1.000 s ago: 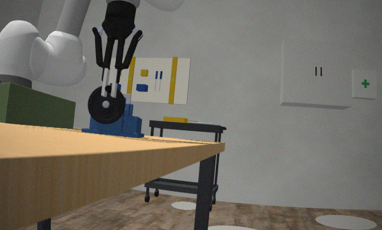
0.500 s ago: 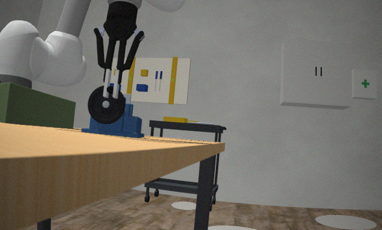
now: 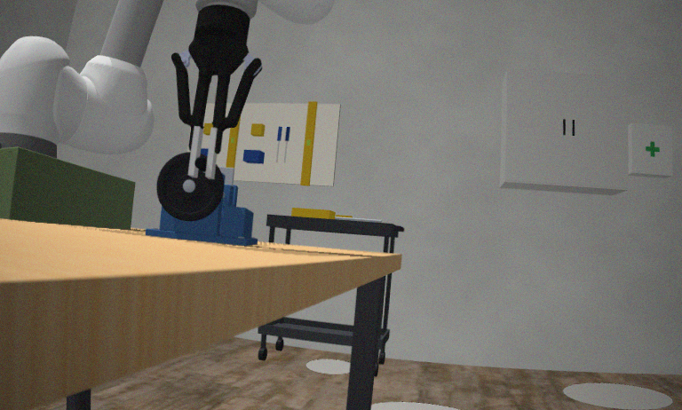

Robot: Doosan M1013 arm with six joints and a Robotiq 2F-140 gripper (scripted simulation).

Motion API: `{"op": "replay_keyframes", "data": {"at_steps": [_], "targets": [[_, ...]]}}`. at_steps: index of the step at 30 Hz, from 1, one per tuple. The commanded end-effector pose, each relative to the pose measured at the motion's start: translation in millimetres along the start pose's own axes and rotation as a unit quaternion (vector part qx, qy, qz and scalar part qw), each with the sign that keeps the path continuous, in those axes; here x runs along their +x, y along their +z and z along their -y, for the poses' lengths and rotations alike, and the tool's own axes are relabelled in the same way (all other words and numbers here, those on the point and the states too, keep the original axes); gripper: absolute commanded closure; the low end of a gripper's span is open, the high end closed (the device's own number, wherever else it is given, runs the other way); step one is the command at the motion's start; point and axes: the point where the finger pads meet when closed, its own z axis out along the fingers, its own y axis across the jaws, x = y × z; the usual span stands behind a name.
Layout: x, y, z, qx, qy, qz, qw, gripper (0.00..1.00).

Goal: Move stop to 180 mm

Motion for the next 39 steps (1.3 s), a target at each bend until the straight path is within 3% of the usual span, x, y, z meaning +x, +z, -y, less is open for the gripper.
{"op": "replay_keyframes", "data": {"at_steps": [1,24,39], "targets": [[0.0,1.3,1.4,0.000,0.000,0.000,1.000,0.96],[-0.1,15.8,11.2,0.000,0.000,0.000,1.000,0.96],[-0.1,38.3,11.7,0.000,0.000,0.000,1.000,0.96]]}}
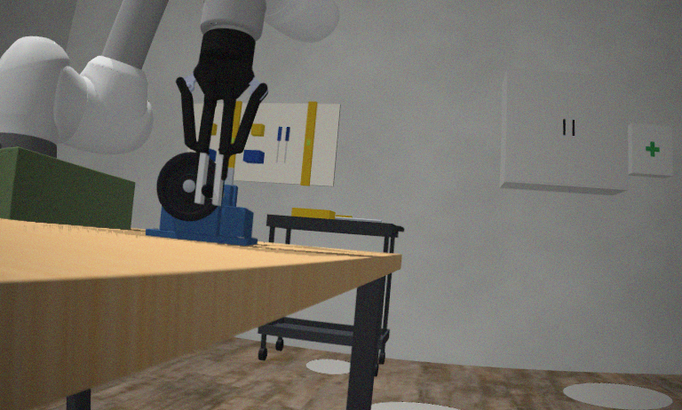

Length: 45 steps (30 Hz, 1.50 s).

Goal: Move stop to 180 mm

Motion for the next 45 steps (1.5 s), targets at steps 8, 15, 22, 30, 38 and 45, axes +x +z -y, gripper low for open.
{"op": "replay_keyframes", "data": {"at_steps": [8,15,22,30,38,45], "targets": [[0.0,15.8,-7.8,0.000,0.000,0.000,1.000,0.96],[0.0,26.3,-23.0,0.000,0.000,0.000,1.000,0.96],[0.0,28.4,-36.3,0.000,0.000,0.000,1.000,0.96],[0.0,23.3,-53.2,0.000,0.000,0.000,1.000,0.96],[0.0,16.4,-61.4,0.000,0.000,0.000,1.000,0.96],[0.0,6.0,-67.7,0.000,0.000,0.000,1.000,0.96]]}}
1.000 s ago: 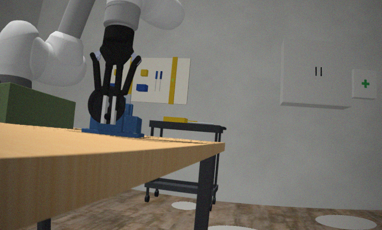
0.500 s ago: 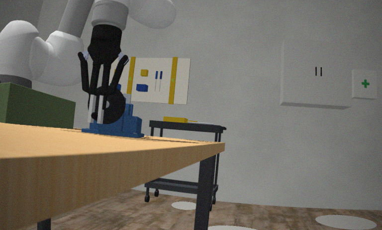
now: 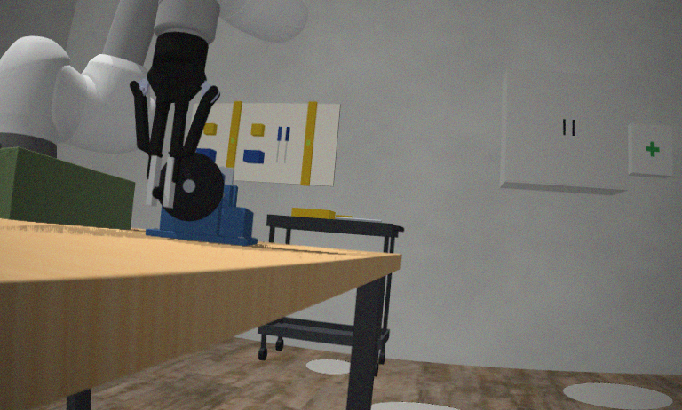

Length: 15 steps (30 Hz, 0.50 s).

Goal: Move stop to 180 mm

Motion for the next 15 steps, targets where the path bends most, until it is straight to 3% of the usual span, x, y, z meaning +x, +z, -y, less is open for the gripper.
{"op": "replay_keyframes", "data": {"at_steps": [1,15], "targets": [[0.0,-4.7,-1.9,0.000,0.000,0.000,1.000,0.96],[0.0,-31.9,0.0,0.000,0.000,0.000,1.000,0.96]]}}
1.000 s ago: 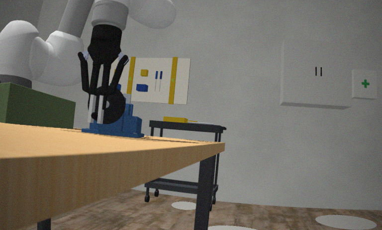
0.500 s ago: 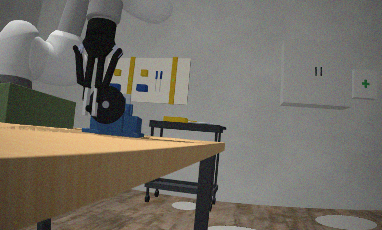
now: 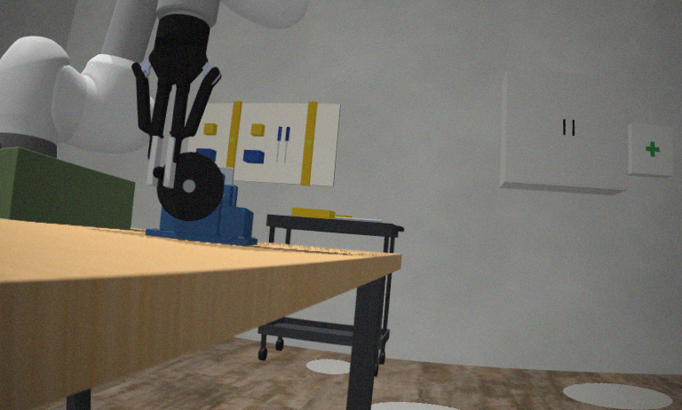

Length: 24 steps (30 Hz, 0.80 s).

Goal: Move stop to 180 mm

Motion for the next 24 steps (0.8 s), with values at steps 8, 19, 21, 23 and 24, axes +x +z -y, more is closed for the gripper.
{"op": "replay_keyframes", "data": {"at_steps": [8,19,21,23,24], "targets": [[0.0,-22.8,22.3,0.001,0.001,0.000,1.000,0.96],[0.1,-21.8,48.2,0.001,0.001,0.000,1.000,0.96],[0.1,-19.7,52.1,0.001,0.001,0.000,1.000,0.96],[0.1,-17.2,55.6,0.001,0.001,0.000,1.000,0.96],[0.1,-15.9,57.3,0.001,0.001,0.000,1.000,0.96]]}}
